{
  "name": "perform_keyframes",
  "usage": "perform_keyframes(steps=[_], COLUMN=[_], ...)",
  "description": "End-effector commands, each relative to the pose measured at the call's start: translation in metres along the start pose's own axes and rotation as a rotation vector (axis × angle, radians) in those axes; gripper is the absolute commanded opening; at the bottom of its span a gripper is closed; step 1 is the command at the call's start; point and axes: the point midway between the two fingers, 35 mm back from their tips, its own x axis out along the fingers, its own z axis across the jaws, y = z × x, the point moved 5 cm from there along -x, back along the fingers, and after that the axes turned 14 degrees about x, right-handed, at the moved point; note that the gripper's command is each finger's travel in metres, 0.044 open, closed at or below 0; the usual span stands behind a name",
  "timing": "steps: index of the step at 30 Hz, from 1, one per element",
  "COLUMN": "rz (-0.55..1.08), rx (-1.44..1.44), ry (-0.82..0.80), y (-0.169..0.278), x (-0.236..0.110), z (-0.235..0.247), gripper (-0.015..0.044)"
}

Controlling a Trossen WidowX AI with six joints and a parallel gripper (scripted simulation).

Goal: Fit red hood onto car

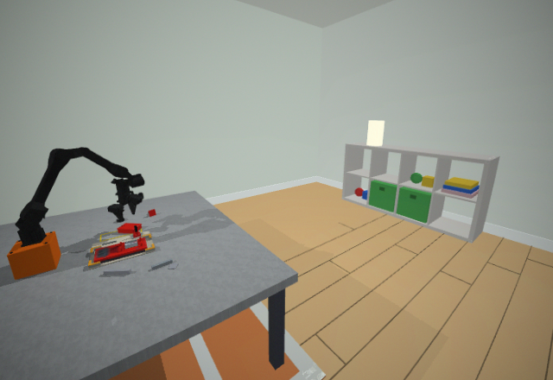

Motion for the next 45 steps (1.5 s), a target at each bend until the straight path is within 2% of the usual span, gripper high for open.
perform_keyframes(steps=[1, 45], rz=[0.003, 0.003], rx=[-0.004, -0.004], ry=[0.000, 0.000], y=[0.000, 0.000], x=[0.003, 0.033], z=[0.000, 0.001], gripper=[0.0440, 0.0440])
